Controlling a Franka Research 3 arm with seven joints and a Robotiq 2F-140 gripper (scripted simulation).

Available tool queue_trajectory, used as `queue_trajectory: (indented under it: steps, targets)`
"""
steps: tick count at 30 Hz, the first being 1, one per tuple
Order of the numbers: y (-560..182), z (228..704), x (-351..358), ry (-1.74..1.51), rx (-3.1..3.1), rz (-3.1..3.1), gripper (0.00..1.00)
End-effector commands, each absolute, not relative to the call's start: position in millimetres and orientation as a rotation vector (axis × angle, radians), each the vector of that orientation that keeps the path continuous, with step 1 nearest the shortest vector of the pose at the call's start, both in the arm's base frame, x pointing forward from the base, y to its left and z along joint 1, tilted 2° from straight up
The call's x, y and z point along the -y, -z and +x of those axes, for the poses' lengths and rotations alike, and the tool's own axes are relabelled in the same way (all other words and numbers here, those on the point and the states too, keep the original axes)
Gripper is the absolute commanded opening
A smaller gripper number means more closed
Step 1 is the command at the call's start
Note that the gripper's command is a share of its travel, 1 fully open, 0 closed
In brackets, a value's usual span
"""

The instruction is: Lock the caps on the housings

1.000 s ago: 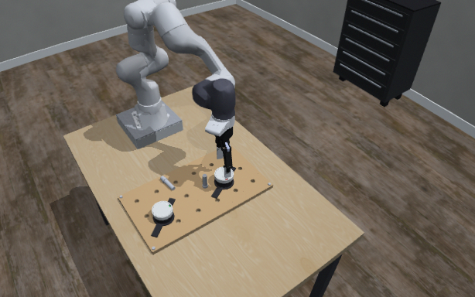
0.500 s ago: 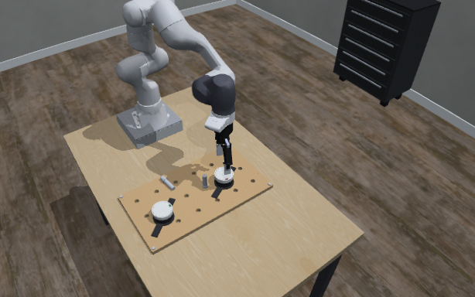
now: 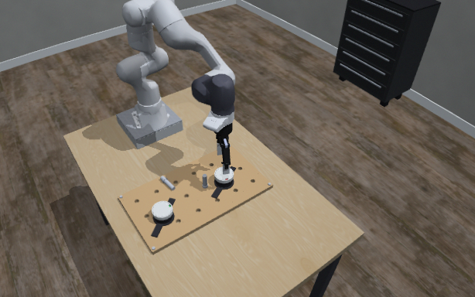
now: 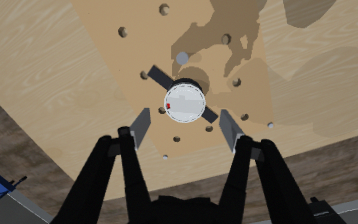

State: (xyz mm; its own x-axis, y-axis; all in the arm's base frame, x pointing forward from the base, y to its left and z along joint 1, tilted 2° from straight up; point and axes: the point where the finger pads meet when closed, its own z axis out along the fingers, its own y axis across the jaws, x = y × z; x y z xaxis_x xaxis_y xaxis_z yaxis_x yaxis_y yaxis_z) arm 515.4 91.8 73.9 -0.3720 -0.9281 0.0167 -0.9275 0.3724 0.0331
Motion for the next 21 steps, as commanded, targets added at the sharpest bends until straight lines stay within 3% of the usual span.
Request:
queue_trajectory:
  steps: [1, 21]
  targets:
    - [-74.7, 515.8, -93.2, 0.013, 2.777, 1.387, 0.78]
    - [-74.3, 517.9, -94.3, 0.049, 3.066, 0.546, 0.78]
